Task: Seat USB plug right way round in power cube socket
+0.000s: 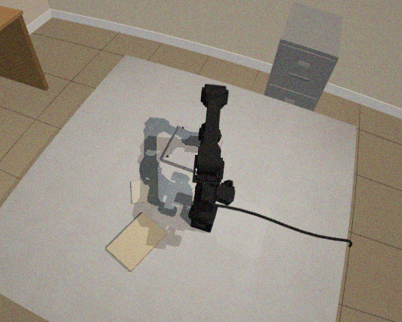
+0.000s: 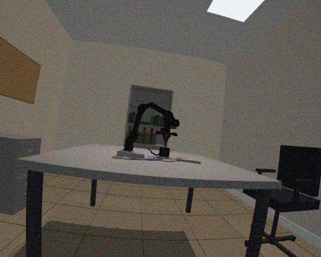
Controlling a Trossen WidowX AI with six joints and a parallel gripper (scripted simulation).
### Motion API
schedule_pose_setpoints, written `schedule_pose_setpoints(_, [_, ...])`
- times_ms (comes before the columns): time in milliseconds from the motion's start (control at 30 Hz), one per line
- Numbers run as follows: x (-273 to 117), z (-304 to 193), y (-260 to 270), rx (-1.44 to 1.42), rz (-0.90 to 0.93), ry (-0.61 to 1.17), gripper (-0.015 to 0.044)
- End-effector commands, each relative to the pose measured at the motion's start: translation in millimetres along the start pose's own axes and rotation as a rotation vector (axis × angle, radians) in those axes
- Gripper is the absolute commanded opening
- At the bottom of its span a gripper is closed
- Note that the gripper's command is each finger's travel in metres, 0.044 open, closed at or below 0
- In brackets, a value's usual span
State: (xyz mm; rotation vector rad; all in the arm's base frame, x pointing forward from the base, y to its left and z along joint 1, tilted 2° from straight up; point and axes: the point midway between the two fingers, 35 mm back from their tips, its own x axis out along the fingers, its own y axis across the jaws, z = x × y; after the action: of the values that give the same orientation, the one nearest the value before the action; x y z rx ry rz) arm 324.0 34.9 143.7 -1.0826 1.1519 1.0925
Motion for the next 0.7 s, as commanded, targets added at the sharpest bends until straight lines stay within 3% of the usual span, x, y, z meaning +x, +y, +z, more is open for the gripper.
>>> schedule_pose_setpoints(0, [0.7,0.8,0.1,-0.005,0.000,-0.006,0.0000])
schedule_pose_setpoints(667, [3.1,0.6,0.1,-0.005,0.000,-0.006,0.0000])
